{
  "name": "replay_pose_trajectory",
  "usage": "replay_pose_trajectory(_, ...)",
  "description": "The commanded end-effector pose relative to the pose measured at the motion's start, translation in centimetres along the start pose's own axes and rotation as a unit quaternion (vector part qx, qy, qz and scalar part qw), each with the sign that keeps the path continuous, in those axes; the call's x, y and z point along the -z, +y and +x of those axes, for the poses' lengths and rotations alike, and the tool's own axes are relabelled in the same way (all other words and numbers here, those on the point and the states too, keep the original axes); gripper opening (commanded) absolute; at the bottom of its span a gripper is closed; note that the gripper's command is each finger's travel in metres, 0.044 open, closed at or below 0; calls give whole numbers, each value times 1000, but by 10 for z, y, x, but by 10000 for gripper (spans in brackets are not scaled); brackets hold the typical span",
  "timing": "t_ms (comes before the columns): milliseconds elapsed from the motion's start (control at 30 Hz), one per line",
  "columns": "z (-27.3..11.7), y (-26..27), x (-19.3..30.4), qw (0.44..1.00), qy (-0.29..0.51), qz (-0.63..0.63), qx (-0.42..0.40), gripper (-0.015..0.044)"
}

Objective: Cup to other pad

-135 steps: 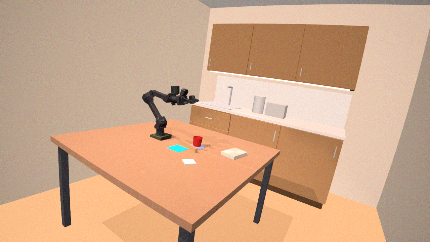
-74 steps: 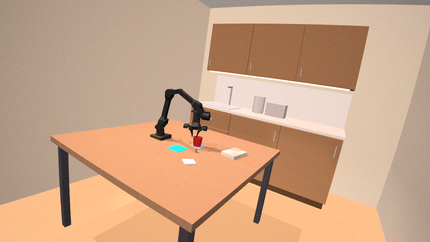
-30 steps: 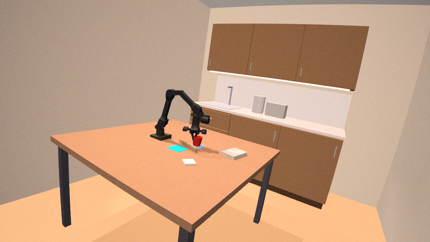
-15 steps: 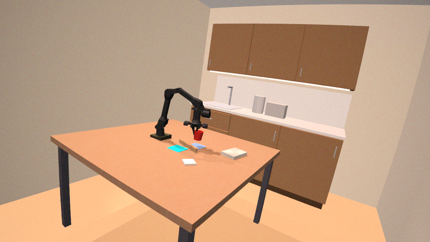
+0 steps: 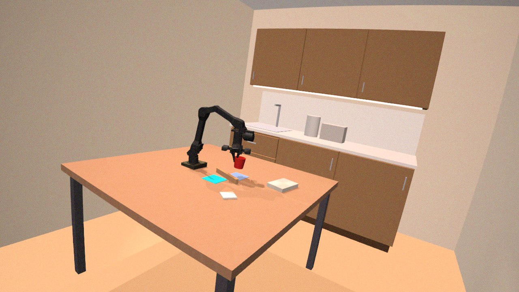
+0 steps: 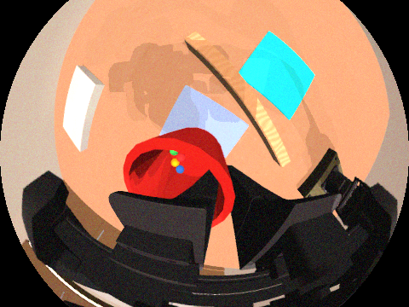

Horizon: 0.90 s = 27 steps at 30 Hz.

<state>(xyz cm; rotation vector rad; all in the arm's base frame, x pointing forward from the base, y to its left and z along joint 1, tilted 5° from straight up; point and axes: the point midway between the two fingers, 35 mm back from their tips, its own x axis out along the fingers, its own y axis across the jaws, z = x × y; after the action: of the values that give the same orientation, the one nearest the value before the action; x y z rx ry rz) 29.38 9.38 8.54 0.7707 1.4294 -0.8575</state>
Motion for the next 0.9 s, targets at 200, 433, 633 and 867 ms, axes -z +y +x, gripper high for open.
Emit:
replay_pose_trajectory(200, 0, -2, -2, 1000, 0, 0, 0, 0)
replay_pose_trajectory(433, -1, -14, -13, 1000, -2, 1, 1, 0)
replay_pose_trajectory(633, -1, -25, -24, 1000, -3, 2, 1, 0)
replay_pose_trajectory(867, -2, -37, -36, 1000, -3, 2, 2, 0)
